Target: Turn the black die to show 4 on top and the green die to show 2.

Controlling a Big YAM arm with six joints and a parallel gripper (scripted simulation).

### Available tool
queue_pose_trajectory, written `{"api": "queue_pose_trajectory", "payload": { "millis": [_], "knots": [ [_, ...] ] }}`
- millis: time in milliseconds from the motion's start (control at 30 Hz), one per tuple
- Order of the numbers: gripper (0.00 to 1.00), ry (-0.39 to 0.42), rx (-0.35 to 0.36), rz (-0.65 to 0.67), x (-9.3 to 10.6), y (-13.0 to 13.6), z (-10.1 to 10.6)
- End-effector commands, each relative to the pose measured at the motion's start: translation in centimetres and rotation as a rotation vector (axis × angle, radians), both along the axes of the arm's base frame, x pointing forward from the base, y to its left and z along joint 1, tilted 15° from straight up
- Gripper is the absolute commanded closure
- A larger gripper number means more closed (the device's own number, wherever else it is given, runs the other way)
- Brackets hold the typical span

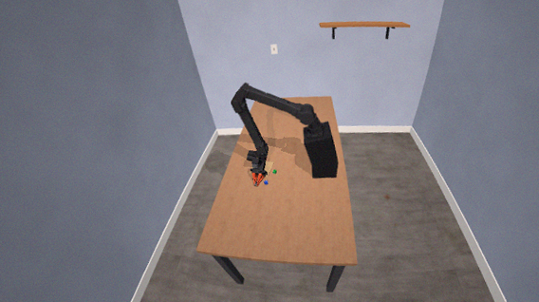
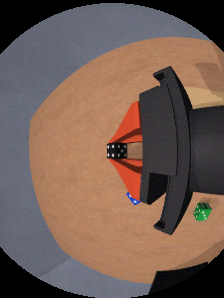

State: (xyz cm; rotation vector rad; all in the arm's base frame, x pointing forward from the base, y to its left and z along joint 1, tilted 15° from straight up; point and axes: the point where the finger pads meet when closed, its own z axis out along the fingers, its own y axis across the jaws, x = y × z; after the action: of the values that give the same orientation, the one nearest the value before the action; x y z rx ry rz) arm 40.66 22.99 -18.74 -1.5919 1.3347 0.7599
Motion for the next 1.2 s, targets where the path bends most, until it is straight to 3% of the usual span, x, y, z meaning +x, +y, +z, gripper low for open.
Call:
{"api": "queue_pose_trajectory", "payload": {
  "millis": [0,800,1167],
  "knots": [
    [0.86,-0.003,0.005,0.003,0.02,0.35,0.07],
    [0.86,-0.003,0.005,0.003,0.02,0.35,0.07],
    [0.74,-0.003,0.005,0.003,0.02,0.35,0.07]
  ]
}}
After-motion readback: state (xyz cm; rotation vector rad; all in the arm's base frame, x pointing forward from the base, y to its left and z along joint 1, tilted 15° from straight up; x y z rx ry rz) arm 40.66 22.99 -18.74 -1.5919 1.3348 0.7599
